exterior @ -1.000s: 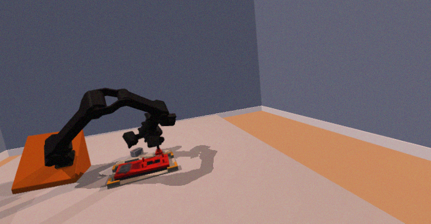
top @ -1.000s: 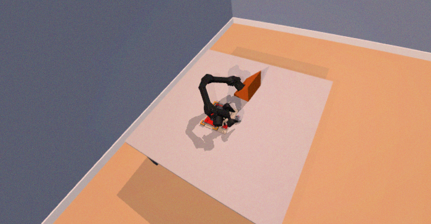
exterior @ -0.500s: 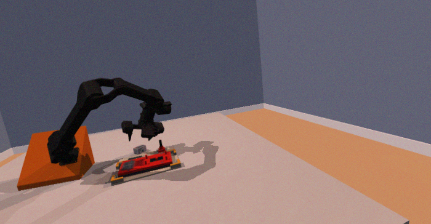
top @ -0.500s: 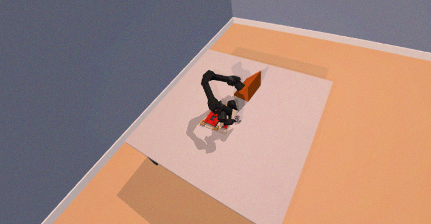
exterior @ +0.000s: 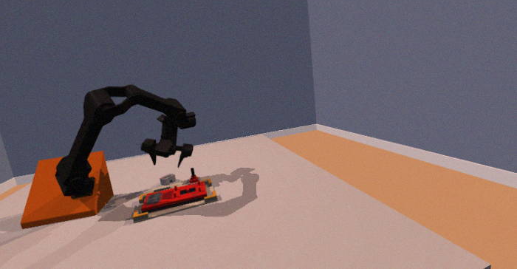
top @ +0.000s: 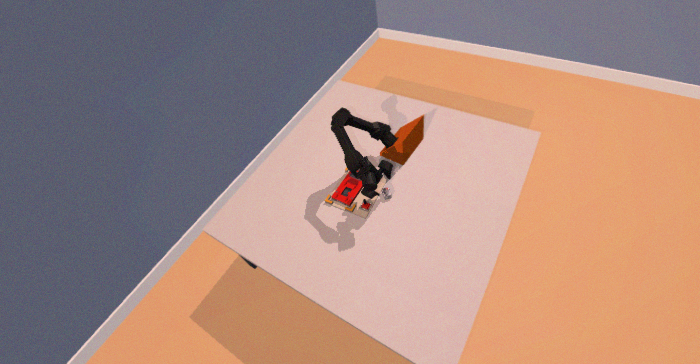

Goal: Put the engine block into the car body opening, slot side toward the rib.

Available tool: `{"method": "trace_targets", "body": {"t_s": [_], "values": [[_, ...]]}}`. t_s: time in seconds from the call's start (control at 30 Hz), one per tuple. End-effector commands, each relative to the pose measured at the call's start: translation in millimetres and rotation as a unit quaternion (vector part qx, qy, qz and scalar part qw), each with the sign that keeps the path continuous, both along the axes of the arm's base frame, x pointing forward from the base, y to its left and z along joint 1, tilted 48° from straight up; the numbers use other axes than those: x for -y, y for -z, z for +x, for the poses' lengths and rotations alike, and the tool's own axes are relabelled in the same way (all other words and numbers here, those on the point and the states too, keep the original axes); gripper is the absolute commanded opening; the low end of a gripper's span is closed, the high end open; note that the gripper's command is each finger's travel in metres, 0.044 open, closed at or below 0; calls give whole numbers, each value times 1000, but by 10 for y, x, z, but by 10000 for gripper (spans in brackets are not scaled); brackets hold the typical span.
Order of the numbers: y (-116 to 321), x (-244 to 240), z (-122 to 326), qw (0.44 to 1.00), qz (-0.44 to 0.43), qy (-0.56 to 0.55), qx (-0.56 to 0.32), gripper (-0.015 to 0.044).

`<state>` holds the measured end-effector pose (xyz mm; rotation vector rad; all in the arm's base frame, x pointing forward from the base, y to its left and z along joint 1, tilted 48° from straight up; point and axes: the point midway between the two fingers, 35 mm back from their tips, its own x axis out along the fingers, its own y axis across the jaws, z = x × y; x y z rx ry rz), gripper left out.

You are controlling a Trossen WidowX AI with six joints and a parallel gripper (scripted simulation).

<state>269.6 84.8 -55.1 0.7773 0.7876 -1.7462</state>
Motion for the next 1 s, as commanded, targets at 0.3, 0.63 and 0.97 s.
{"method": "trace_targets", "body": {"t_s": [0.3, 0.63, 0.97], "values": [[-82, -118, -59, 974, -87, 100, 184, 440], [-140, -203, -82, 937, -110, 155, 293, 440], [-37, -190, -153, 940, -114, 146, 286, 440]]}}
